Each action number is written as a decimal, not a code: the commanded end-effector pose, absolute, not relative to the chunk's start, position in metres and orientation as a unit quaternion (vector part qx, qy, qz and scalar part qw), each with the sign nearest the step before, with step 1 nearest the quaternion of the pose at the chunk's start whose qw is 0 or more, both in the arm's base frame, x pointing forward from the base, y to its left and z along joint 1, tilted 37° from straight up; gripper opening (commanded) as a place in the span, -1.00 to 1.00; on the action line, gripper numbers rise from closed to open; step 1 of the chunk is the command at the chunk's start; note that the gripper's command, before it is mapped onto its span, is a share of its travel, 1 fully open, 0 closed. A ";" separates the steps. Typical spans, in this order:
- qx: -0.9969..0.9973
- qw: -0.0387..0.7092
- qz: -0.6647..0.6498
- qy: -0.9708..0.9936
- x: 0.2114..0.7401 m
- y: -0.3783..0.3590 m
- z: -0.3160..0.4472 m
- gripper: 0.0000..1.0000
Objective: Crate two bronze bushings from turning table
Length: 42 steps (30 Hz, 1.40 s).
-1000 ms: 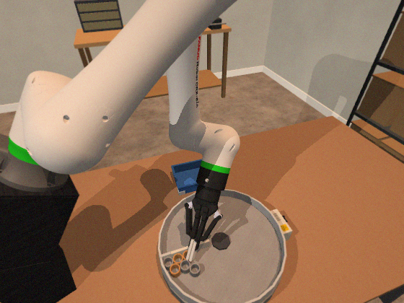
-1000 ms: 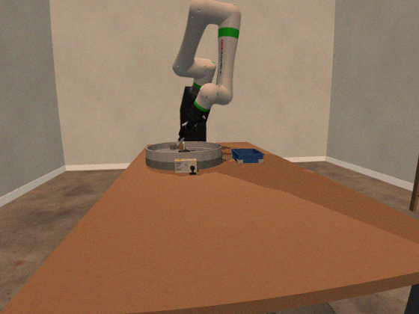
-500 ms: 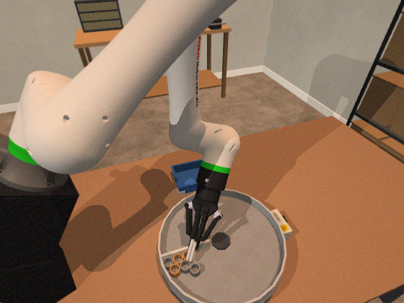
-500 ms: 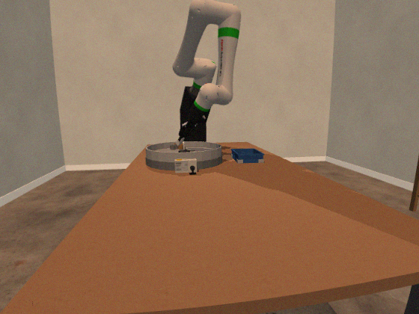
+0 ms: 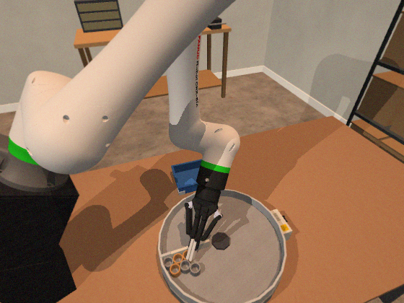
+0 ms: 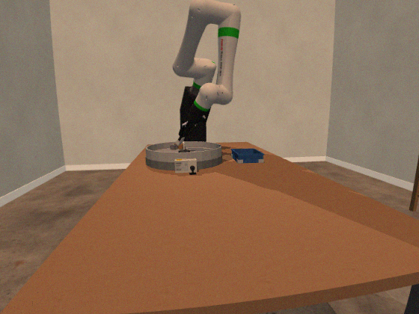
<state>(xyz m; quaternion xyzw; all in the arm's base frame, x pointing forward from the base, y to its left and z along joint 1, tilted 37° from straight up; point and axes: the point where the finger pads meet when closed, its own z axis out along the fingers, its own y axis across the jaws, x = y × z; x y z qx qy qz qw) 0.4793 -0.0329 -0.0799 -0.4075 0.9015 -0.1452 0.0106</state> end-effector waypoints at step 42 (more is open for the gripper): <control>-0.407 0.011 -0.145 0.902 0.445 -0.051 -0.028 -1.00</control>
